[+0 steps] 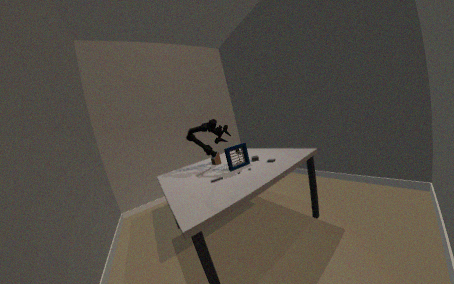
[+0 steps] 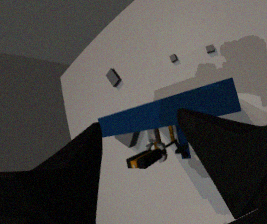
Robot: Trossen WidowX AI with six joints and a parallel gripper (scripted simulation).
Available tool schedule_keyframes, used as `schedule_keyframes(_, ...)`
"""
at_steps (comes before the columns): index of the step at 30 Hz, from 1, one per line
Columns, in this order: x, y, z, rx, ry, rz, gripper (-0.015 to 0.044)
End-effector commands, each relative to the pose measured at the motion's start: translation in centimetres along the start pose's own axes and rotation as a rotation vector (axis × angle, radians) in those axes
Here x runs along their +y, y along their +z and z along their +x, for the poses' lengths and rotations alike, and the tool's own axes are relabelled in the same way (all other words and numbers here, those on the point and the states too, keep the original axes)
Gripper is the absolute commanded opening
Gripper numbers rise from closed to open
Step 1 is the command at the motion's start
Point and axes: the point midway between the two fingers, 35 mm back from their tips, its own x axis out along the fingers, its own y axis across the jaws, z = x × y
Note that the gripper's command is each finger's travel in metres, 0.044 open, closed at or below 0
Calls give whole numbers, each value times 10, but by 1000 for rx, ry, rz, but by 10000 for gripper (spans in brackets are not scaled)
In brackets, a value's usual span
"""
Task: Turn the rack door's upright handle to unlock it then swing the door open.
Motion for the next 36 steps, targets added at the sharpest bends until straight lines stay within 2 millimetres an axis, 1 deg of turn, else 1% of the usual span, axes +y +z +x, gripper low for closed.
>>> schedule_keyframes(1,7,-7,8,59,-47,-5,288)
schedule_keyframes(17,27,-44,39,269,-271,-78,288)
schedule_keyframes(36,41,-83,60,417,-575,-198,288)
